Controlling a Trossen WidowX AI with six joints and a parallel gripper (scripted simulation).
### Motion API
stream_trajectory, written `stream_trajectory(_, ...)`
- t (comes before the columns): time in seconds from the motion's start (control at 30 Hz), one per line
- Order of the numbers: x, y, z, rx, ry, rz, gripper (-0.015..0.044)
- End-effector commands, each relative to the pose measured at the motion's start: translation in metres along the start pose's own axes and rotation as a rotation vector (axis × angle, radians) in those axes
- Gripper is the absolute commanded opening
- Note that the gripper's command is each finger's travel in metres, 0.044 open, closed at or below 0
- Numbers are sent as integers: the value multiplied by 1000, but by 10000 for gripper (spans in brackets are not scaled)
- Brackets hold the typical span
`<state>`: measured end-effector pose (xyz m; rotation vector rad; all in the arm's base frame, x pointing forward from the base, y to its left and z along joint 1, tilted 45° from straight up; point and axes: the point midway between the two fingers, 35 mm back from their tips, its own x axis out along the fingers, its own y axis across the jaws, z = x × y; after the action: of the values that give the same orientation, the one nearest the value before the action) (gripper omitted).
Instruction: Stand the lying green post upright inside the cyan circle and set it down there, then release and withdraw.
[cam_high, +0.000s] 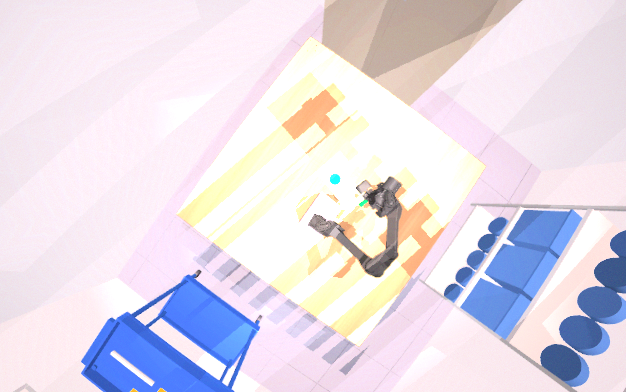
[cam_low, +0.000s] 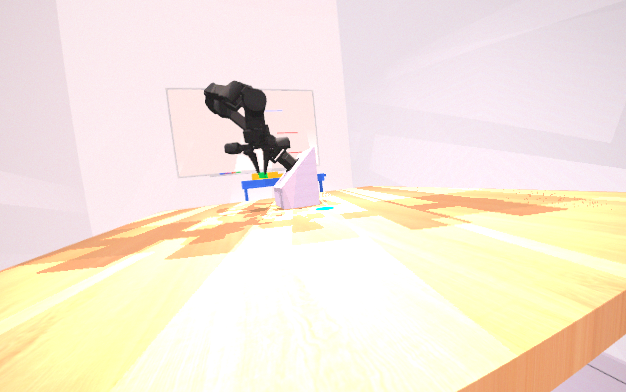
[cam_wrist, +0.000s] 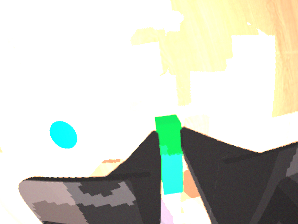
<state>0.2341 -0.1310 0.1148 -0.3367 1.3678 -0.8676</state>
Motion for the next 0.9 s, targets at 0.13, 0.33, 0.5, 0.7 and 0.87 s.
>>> stream_trajectory(0.13, -2, 28, 1, -253, 6, 19, 23)
stream_trajectory(0.33, -3, 47, 1, -428, 4, 28, 23)
stream_trajectory(0.5, -5, 63, -1, -574, 2, 34, 23)
stream_trajectory(0.7, -7, 82, -4, -750, 0, 38, 23)
stream_trajectory(0.87, -9, 97, -7, -895, -1, 39, 23)
